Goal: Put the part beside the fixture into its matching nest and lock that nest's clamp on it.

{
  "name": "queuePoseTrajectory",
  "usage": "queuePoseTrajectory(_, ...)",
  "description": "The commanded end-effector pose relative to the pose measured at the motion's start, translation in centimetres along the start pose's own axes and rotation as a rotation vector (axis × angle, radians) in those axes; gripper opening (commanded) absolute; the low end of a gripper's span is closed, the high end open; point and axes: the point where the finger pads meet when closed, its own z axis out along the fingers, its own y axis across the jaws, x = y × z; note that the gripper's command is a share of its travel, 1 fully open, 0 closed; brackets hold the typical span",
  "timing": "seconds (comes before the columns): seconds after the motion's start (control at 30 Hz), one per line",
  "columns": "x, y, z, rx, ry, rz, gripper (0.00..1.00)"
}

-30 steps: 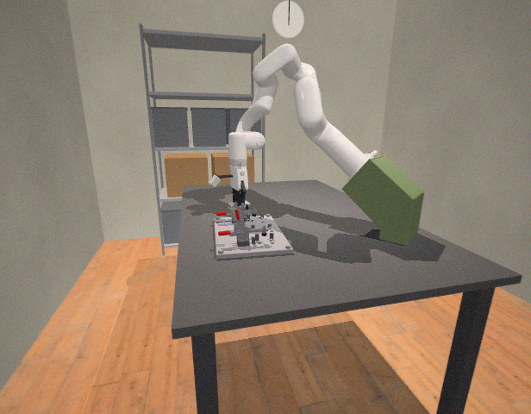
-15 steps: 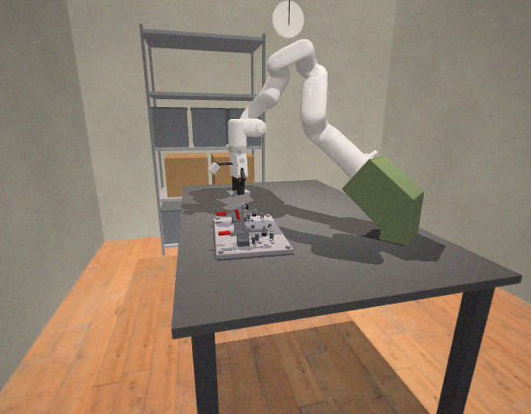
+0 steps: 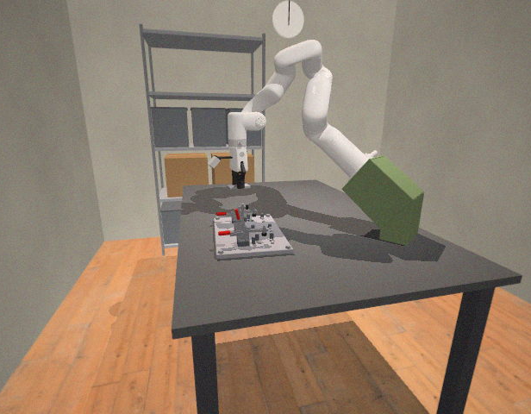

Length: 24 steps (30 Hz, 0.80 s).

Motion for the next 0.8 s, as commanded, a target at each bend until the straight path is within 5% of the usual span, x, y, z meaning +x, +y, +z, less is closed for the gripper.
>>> queuePoseTrajectory(0.0,0.07,0.08,-0.22,-0.001,0.002,0.001,0.0)
queuePoseTrajectory(0.77,0.07,0.08,-0.22,-0.001,0.002,0.119,0.0)
